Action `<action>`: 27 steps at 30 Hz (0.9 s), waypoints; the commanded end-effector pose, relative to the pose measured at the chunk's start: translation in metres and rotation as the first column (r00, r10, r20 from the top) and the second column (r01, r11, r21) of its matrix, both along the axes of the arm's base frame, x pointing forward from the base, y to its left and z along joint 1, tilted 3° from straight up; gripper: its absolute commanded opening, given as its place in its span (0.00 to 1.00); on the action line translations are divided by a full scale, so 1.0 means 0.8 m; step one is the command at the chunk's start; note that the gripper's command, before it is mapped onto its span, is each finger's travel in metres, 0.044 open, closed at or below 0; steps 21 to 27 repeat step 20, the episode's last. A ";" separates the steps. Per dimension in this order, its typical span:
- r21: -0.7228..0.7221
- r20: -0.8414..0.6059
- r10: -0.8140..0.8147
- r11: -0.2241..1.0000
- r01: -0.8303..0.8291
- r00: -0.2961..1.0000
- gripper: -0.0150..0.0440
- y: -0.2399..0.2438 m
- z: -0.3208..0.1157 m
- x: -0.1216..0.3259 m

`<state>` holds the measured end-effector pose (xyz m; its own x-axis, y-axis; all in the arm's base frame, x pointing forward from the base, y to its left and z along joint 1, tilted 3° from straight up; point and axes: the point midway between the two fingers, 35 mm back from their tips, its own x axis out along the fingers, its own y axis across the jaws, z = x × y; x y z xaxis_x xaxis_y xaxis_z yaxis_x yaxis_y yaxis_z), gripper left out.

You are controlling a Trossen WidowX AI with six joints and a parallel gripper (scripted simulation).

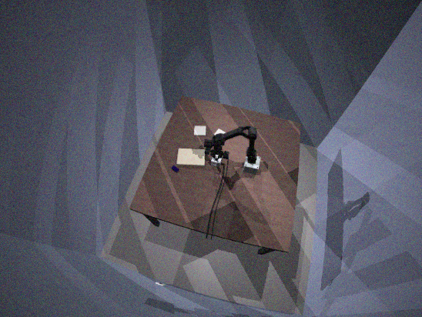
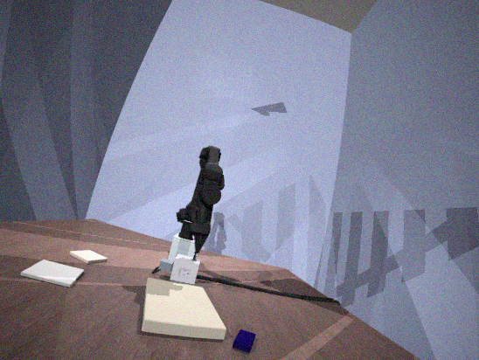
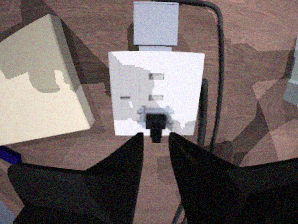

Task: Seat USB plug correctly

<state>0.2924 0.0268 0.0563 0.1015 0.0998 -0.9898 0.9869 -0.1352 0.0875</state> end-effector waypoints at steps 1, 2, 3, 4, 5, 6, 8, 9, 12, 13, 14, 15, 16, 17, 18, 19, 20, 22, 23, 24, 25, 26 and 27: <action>0.000 -0.001 0.000 1.000 0.000 1.000 0.42 0.000 0.000 0.000; 0.000 -0.001 0.000 1.000 0.000 1.000 0.42 0.000 0.000 0.000; 0.000 -0.001 0.000 1.000 0.000 1.000 0.42 0.000 0.000 0.000; 0.000 -0.001 0.000 1.000 0.000 1.000 0.42 0.000 0.000 0.000; 0.000 -0.001 0.000 1.000 0.000 1.000 0.42 0.000 0.000 0.000; 0.000 -0.001 0.000 1.000 0.000 1.000 0.42 0.000 0.000 0.000; 0.000 -0.001 0.000 1.000 0.000 1.000 0.42 0.000 0.000 0.000; 0.000 0.000 0.000 1.000 0.000 1.000 0.42 0.000 0.000 0.000; 0.000 0.000 0.000 1.000 0.000 1.000 0.42 0.000 0.004 0.000; 0.000 0.000 0.000 1.000 0.000 1.000 0.42 0.000 0.005 0.000; 0.000 0.000 0.000 1.000 0.000 1.000 0.42 0.000 0.006 -0.001; 0.000 0.000 0.000 1.000 0.000 1.000 0.42 0.000 0.008 -0.001; 0.000 0.000 0.000 1.000 0.000 1.000 0.42 0.000 0.009 -0.001; 0.000 0.000 0.000 1.000 0.000 1.000 0.42 0.000 0.010 -0.001; 0.000 0.000 0.000 1.000 0.000 1.000 0.42 0.000 0.011 -0.001; 0.000 0.000 0.000 1.000 0.000 1.000 0.42 0.000 0.013 -0.001; 0.000 0.000 0.000 1.000 0.000 1.000 0.42 0.000 0.014 -0.001; 0.000 0.000 0.000 1.000 0.000 1.000 0.42 0.000 0.014 -0.001; 0.000 0.000 0.000 1.000 0.000 1.000 0.42 0.000 0.014 -0.001; 0.000 0.000 0.000 1.000 0.000 1.000 0.42 0.000 0.014 -0.001; 0.000 0.000 0.000 1.000 0.000 1.000 0.42 0.000 0.014 -0.001; 0.000 0.000 0.000 1.000 0.000 1.000 0.42 0.000 0.014 -0.001; 0.000 0.000 0.000 1.000 0.000 1.000 0.42 0.000 0.014 -0.001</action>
